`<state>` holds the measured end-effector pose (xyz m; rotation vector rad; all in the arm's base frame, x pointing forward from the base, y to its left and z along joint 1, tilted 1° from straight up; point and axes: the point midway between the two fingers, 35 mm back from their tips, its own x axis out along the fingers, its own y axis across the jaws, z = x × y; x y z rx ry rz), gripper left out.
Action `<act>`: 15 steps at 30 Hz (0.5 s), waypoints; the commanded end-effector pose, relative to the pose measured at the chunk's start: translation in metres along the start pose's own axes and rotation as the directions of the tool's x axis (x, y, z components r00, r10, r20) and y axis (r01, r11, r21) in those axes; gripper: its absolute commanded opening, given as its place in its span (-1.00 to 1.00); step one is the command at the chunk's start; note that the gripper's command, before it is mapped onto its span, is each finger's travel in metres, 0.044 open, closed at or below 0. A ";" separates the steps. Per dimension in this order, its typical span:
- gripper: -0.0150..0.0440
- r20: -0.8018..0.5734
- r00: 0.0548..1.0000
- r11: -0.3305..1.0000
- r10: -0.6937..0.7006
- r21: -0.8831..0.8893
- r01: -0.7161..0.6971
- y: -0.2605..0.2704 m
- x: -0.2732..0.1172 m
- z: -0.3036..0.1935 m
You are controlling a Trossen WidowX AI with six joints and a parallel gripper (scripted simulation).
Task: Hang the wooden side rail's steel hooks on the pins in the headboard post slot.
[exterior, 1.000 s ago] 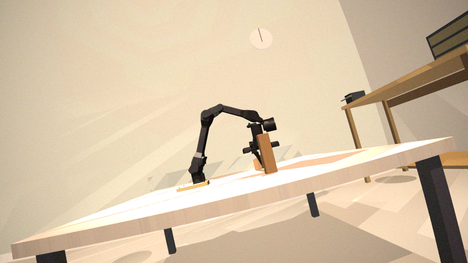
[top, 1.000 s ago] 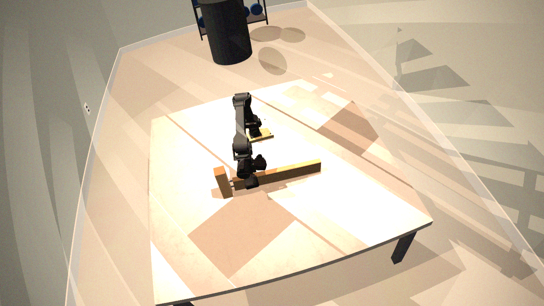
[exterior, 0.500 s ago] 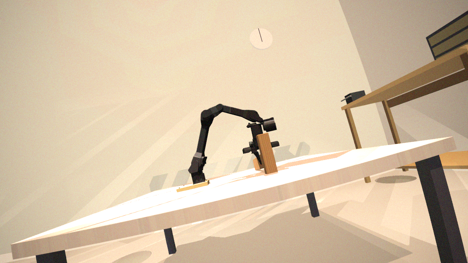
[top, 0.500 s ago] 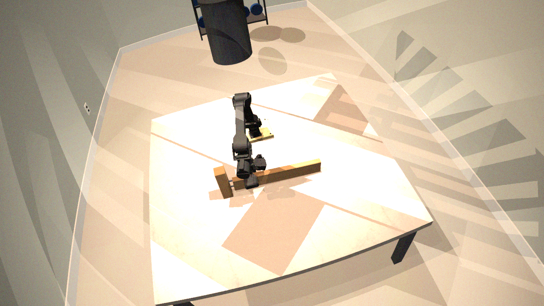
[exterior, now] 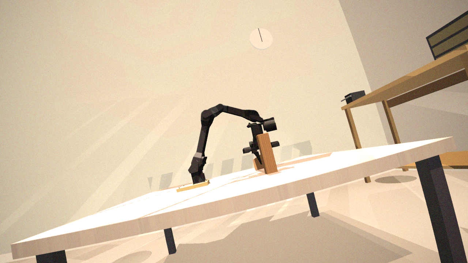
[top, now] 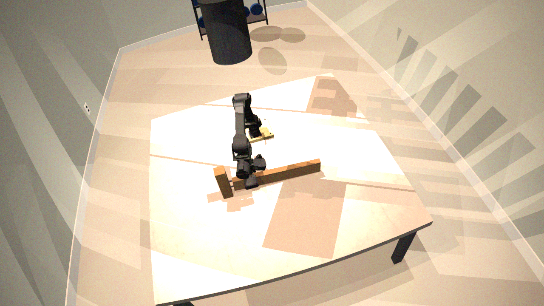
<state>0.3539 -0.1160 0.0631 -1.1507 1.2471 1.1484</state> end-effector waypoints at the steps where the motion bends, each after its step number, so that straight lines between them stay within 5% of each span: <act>1: -0.49 -0.006 1.000 1.000 -0.017 -0.004 0.017 -0.004 -0.006 -0.002; 15: -0.49 -0.006 1.000 1.000 -0.017 -0.004 0.017 -0.004 -0.006 -0.003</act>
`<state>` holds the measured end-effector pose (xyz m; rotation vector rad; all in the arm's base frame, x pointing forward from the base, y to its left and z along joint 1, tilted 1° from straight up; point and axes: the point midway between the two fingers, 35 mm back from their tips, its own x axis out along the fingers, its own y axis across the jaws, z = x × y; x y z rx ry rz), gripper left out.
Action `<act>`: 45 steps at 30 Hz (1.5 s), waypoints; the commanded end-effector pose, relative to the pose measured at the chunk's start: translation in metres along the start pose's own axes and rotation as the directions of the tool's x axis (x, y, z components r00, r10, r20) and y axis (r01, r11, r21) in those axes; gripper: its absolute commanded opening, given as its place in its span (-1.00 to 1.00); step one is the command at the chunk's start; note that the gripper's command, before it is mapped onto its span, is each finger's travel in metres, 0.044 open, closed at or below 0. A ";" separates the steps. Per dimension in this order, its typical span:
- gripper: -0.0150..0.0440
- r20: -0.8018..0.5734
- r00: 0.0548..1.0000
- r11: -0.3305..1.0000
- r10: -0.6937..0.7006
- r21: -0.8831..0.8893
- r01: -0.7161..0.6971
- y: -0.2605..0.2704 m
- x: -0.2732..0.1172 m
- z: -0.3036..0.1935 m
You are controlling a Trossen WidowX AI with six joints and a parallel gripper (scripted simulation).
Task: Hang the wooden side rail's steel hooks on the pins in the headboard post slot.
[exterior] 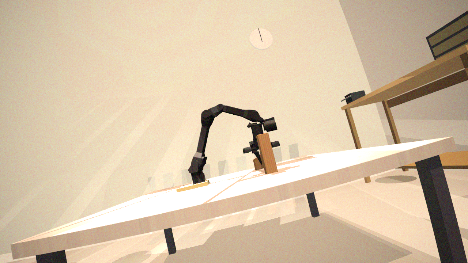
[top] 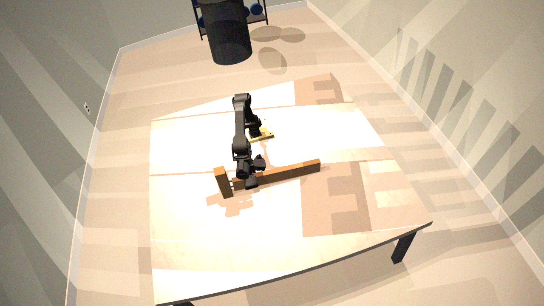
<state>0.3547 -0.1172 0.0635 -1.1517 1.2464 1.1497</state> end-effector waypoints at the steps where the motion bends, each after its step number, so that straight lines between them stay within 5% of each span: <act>1: -0.49 -0.006 1.000 1.000 -0.017 -0.002 0.017 -0.003 -0.006 -0.002; 45: -0.49 -0.007 1.000 1.000 -0.017 -0.002 0.017 -0.001 -0.003 -0.007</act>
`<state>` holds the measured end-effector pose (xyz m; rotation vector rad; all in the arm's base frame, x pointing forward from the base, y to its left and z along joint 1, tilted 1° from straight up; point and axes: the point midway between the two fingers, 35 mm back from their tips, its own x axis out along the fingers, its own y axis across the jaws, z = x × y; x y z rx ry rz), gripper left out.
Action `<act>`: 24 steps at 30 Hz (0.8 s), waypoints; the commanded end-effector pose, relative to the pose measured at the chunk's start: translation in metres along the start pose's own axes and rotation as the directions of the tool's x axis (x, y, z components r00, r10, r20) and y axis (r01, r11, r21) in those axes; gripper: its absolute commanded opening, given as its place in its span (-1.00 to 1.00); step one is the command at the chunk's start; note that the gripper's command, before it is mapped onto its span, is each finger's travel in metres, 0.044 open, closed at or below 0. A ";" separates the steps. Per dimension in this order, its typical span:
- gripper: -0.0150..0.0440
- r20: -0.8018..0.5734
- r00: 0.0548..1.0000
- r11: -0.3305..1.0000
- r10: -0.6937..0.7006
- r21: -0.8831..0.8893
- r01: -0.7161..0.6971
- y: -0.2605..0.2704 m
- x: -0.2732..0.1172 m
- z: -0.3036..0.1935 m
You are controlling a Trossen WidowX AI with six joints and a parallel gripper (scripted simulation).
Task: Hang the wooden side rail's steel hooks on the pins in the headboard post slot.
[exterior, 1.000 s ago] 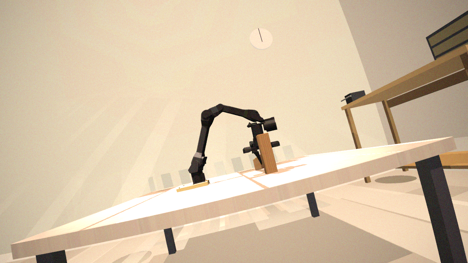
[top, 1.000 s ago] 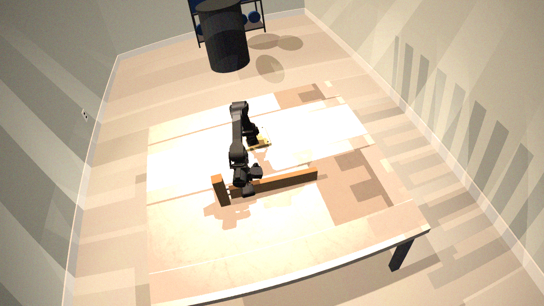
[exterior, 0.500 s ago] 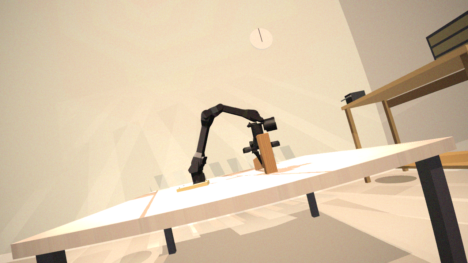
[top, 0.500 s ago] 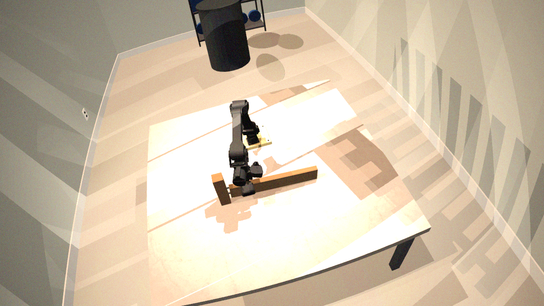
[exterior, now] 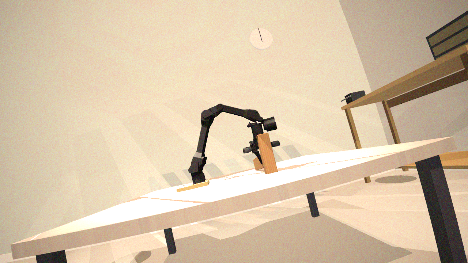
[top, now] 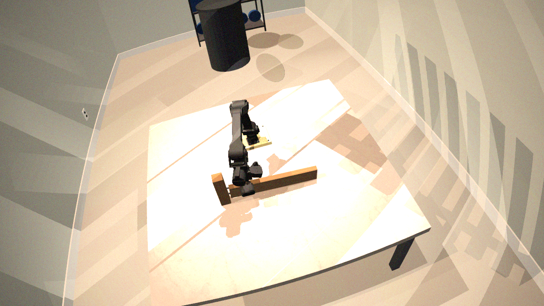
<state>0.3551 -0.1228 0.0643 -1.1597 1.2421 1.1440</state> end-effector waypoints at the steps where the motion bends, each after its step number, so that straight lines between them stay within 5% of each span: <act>1: -0.49 -0.004 1.000 1.000 -0.009 0.000 0.009 0.000 -0.002 -0.002; 24: -0.49 -0.004 1.000 1.000 -0.009 0.000 0.009 0.000 -0.003 -0.004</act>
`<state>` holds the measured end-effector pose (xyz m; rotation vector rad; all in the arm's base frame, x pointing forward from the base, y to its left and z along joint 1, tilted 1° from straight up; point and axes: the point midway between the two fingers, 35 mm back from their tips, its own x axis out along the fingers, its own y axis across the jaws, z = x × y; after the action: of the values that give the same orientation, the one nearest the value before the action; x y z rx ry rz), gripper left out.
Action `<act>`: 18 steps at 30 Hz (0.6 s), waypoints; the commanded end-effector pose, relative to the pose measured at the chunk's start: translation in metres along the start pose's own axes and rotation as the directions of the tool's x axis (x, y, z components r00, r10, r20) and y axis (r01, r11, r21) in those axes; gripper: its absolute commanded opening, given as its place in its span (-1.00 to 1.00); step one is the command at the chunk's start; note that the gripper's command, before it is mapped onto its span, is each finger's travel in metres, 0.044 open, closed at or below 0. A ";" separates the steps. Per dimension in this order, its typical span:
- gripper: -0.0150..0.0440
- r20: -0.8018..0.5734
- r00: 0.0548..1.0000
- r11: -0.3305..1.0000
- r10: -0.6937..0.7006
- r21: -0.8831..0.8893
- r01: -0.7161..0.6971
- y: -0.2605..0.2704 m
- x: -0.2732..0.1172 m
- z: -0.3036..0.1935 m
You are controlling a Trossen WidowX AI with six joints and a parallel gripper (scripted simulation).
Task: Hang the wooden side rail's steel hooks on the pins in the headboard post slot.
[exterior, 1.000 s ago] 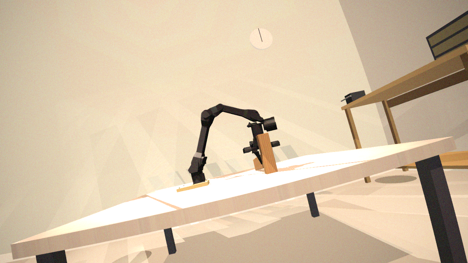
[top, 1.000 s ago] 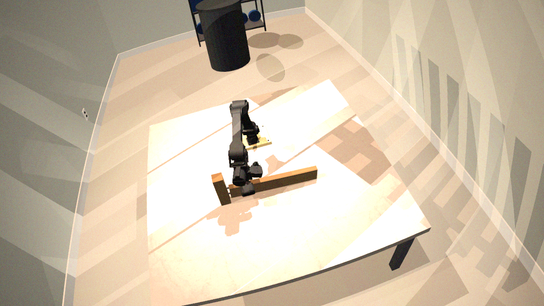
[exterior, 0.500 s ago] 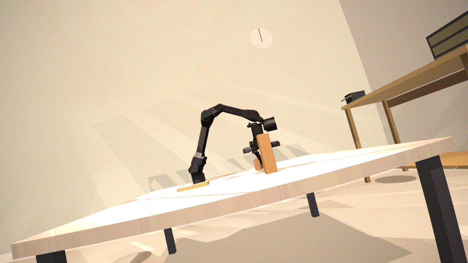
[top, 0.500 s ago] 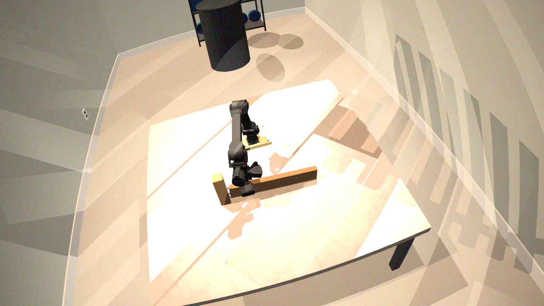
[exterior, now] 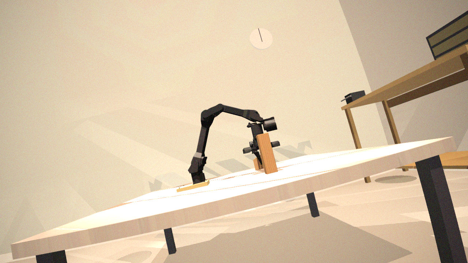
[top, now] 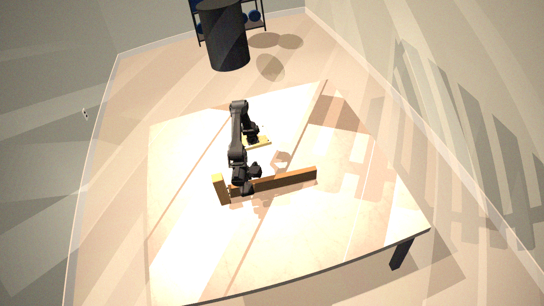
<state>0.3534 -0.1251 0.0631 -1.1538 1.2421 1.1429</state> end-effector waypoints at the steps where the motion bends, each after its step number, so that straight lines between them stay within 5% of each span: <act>1: -0.49 -0.007 1.000 1.000 -0.010 -0.004 0.010 -0.001 -0.005 -0.001; 18: -0.49 -0.007 1.000 1.000 -0.010 -0.004 0.010 -0.003 -0.006 -0.003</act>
<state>0.3525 -0.1262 0.0631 -1.1502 1.2474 1.1459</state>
